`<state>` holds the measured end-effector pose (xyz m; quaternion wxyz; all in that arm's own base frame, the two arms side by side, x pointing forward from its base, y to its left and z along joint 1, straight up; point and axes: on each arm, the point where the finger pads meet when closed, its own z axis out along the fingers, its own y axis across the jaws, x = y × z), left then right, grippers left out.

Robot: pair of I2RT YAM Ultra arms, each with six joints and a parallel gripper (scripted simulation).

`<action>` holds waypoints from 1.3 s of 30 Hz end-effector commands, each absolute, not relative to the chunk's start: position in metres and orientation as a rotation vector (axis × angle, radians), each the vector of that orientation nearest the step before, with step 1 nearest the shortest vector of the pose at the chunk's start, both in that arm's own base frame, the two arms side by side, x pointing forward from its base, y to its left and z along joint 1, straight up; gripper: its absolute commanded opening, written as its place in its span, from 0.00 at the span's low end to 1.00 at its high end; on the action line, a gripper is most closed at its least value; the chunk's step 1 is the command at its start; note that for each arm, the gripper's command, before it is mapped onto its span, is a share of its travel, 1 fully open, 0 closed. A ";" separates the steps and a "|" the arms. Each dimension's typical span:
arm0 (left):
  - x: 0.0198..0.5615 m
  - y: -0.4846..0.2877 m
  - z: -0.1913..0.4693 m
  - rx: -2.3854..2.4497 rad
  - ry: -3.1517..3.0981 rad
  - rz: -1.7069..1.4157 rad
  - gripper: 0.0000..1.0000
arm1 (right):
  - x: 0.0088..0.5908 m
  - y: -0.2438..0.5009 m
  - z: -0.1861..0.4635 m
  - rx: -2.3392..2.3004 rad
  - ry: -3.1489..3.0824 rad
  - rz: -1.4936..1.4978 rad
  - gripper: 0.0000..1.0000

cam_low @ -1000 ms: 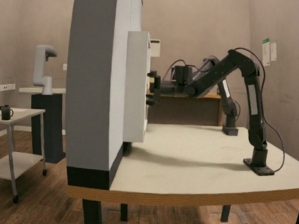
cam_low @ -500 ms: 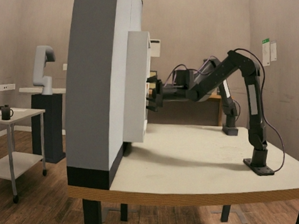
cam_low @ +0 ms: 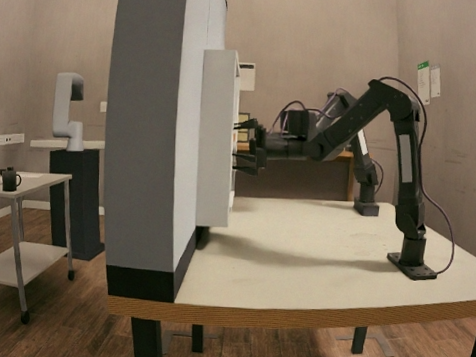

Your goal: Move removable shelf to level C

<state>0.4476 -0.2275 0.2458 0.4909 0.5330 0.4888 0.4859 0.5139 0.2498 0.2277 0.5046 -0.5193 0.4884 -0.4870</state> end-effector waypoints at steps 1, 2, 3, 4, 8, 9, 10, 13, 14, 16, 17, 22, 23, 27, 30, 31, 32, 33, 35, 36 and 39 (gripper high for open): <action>0.440 -0.224 0.266 1.228 1.179 1.179 1.00 | 0.506 0.248 0.237 -1.230 1.176 -1.176 1.00; 0.438 -0.224 0.266 1.228 1.179 1.179 1.00 | 0.504 0.248 0.237 -1.230 1.176 -1.176 1.00; 0.437 -0.224 0.266 1.228 1.179 1.179 1.00 | 0.503 0.248 0.237 -1.230 1.176 -1.176 1.00; 0.436 -0.224 0.266 1.228 1.179 1.179 1.00 | 0.502 0.248 0.237 -1.230 1.176 -1.176 1.00; 0.431 -0.224 0.266 1.228 1.179 1.179 1.00 | 0.497 0.248 0.237 -1.230 1.176 -1.176 1.00; 0.429 -0.224 0.266 1.228 1.179 1.179 1.00 | 0.495 0.248 0.237 -1.230 1.176 -1.176 1.00; 0.428 -0.224 0.266 1.228 1.179 1.179 1.00 | 0.494 0.248 0.237 -1.230 1.176 -1.176 1.00; 0.424 -0.224 0.266 1.228 1.179 1.179 1.00 | 0.490 0.248 0.237 -1.230 1.176 -1.176 1.00; 0.423 -0.224 0.266 1.228 1.179 1.179 1.00 | 0.489 0.248 0.237 -1.230 1.176 -1.176 1.00; 0.422 -0.224 0.266 1.228 1.179 1.179 1.00 | 0.488 0.248 0.237 -1.230 1.176 -1.176 1.00; 0.422 -0.224 0.266 1.228 1.179 1.179 1.00 | 0.488 0.248 0.237 -1.230 1.176 -1.176 1.00; 0.416 -0.223 0.266 1.228 1.179 1.179 1.00 | 0.482 0.247 0.237 -1.230 1.176 -1.176 1.00; 0.414 -0.223 0.266 1.228 1.179 1.179 1.00 | 0.480 0.247 0.237 -1.230 1.176 -1.176 1.00; 0.409 -0.223 0.266 1.228 1.179 1.179 1.00 | 0.475 0.247 0.237 -1.230 1.176 -1.176 1.00; 0.405 -0.223 0.266 1.228 1.179 1.179 1.00 | 0.471 0.247 0.237 -1.230 1.176 -1.176 1.00; 0.404 -0.223 0.266 1.228 1.179 1.179 1.00 | 0.470 0.247 0.237 -1.230 1.176 -1.176 1.00; 0.403 -0.223 0.266 1.228 1.179 1.179 1.00 | 0.469 0.247 0.237 -1.230 1.176 -1.176 1.00; 0.403 -0.223 0.266 1.228 1.179 1.179 1.00 | 0.469 0.247 0.237 -1.230 1.176 -1.176 1.00; 0.402 -0.223 0.266 1.228 1.179 1.179 1.00 | 0.468 0.247 0.237 -1.230 1.176 -1.176 1.00; 0.400 -0.223 0.266 1.228 1.179 1.179 1.00 | 0.466 0.247 0.237 -1.230 1.176 -1.176 1.00; 0.397 -0.223 0.266 1.228 1.179 1.179 1.00 | 0.463 0.246 0.237 -1.230 1.176 -1.176 1.00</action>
